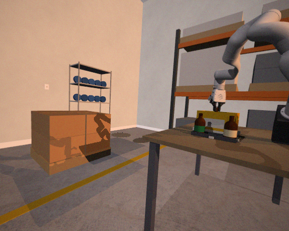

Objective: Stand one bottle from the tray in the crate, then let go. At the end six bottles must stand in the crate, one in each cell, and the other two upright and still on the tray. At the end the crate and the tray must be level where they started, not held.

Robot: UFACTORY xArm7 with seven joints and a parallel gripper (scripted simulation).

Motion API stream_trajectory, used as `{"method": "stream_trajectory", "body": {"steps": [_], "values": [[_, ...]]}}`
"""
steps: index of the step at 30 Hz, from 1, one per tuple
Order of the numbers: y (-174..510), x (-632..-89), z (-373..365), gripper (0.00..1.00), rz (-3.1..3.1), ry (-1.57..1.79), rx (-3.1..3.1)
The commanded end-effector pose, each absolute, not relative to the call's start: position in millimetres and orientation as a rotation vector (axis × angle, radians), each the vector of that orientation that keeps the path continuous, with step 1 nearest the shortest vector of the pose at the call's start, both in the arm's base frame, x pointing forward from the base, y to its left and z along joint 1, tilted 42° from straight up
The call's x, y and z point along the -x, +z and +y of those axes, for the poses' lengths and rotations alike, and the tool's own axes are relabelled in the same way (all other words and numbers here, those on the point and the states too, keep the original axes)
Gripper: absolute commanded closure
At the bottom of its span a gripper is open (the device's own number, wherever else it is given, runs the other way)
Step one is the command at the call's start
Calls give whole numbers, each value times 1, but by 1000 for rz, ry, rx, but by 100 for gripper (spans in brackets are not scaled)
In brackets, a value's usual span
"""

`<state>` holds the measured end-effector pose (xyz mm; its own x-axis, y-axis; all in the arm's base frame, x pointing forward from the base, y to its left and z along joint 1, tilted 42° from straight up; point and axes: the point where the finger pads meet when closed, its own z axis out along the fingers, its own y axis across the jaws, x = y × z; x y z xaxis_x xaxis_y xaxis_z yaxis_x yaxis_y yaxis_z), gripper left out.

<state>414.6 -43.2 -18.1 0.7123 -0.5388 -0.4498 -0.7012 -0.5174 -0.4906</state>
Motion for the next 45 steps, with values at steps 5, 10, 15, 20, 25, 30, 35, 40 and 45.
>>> {"method": "stream_trajectory", "body": {"steps": [5,10,15,20,25,30,35,40,45], "values": [[-23,-416,-41,100,941,310,2251],[-27,-416,-37,100,941,310,2251],[-30,-416,-34,100,941,310,2251],[-32,-416,-33,100,941,310,2251],[-33,-417,-32,100,941,310,2251],[-34,-417,-31,100,941,310,2251],[-34,-417,-31,100,941,310,2251],[-34,-417,-31,100,941,310,2251],[-34,-417,-31,100,941,310,2251]]}}
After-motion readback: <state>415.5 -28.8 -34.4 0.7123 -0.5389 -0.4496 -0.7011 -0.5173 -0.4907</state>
